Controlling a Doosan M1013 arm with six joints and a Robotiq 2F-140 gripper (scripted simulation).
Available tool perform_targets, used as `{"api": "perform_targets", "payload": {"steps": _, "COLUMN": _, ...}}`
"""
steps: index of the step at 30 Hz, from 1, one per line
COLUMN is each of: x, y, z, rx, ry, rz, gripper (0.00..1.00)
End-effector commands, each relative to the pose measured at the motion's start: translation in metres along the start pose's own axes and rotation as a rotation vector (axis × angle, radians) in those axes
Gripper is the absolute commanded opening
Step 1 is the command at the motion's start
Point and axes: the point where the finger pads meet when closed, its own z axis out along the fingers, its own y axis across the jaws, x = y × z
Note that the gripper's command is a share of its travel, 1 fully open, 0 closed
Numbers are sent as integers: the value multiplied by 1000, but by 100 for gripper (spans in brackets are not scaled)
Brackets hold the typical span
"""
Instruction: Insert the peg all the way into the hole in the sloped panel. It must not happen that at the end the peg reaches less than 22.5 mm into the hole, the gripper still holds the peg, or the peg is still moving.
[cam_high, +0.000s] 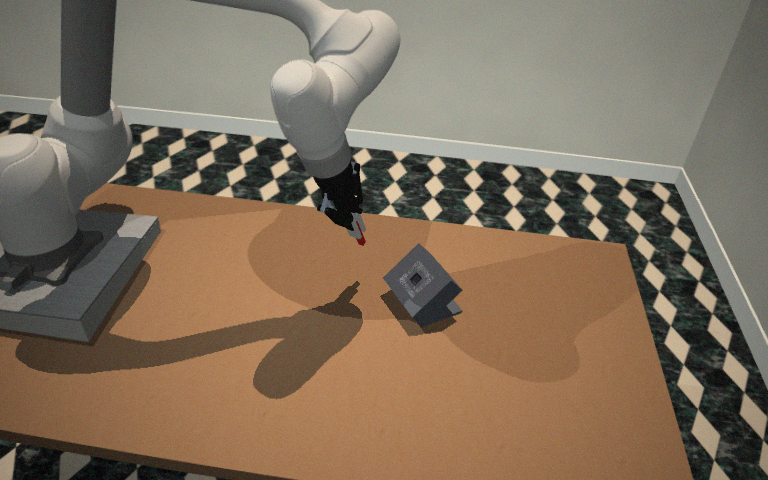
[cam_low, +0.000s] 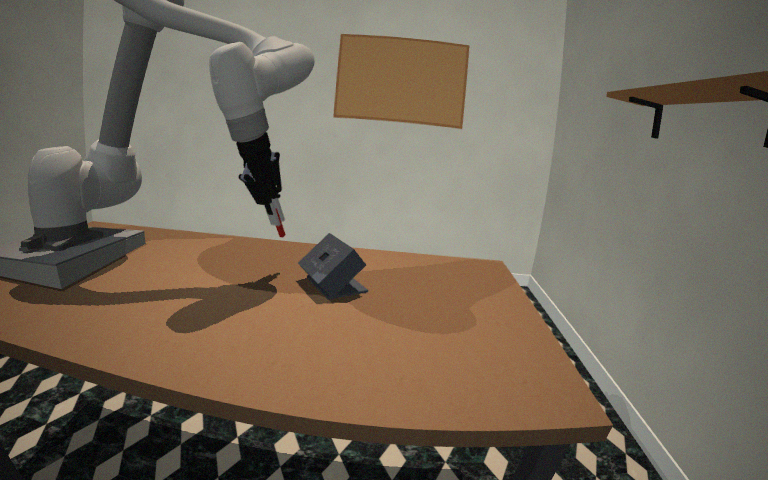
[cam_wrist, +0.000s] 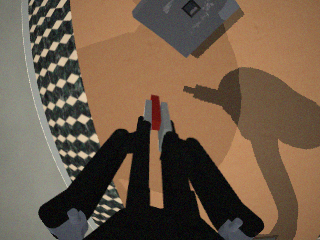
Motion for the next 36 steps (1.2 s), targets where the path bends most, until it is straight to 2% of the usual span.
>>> {"api": "perform_targets", "payload": {"steps": 1, "x": 4, "y": 1, "z": -2, "rx": 14, "ry": 9, "rz": 23, "gripper": 0}}
{"api": "perform_targets", "payload": {"steps": 17, "x": 41, "y": 19, "z": -23, "rx": 130, "ry": 95, "rz": 219, "gripper": 0}}
{"api": "perform_targets", "payload": {"steps": 36, "x": 81, "y": 47, "z": -50, "rx": 237, "ry": 190, "rz": 418, "gripper": 0}}
